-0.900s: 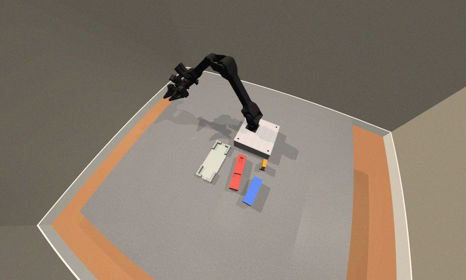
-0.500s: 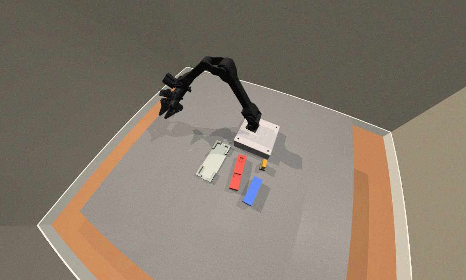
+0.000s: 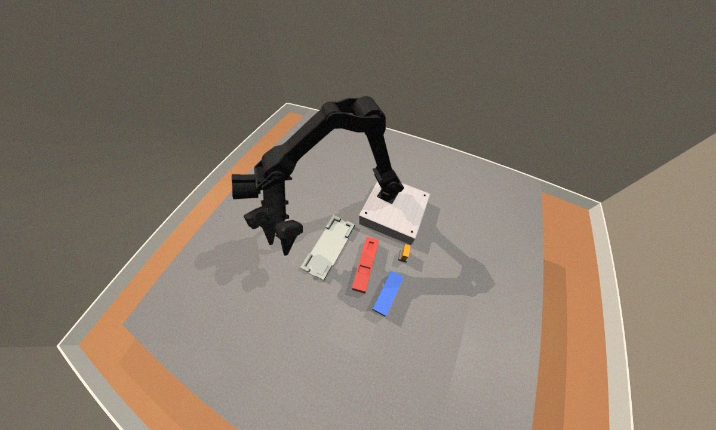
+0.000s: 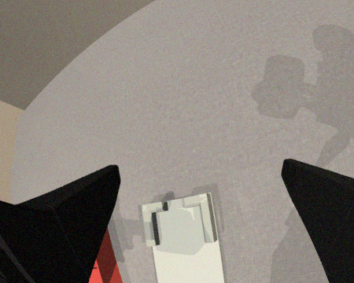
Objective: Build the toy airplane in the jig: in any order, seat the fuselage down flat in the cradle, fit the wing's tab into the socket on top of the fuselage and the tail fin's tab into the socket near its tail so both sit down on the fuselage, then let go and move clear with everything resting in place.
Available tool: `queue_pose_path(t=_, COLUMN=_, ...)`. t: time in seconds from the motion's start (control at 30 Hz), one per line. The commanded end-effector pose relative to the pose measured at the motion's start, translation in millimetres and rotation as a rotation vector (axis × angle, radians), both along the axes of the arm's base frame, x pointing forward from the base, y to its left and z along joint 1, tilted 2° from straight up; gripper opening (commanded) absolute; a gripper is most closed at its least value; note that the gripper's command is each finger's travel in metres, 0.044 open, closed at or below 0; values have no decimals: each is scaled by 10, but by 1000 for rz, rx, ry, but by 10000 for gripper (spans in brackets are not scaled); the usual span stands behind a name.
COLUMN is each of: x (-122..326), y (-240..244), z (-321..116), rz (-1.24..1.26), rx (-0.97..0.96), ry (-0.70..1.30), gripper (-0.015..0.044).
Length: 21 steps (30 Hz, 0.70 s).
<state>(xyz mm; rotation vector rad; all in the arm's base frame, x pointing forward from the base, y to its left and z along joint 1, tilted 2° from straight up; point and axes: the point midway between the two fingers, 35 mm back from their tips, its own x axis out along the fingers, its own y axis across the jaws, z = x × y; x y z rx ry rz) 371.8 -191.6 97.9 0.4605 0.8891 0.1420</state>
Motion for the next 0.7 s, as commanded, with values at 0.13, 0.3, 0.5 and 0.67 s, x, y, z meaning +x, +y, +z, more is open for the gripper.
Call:
queue_pose_path(t=0.13, x=-153, y=1271, z=-87, rz=189, rx=-99, ry=303, gripper=440)
queue_pose_path(t=0.3, x=-505, y=1927, z=-82, rz=323, rx=-246, ry=467, gripper=440)
queue_pose_path(t=0.5, x=-993, y=2393, z=-18, rz=461, rx=-459, ry=590, gripper=440)
queue_pose_path(t=0.67, x=-1008, y=2403, z=-15, rz=466, rx=-467, ry=593, gripper=440)
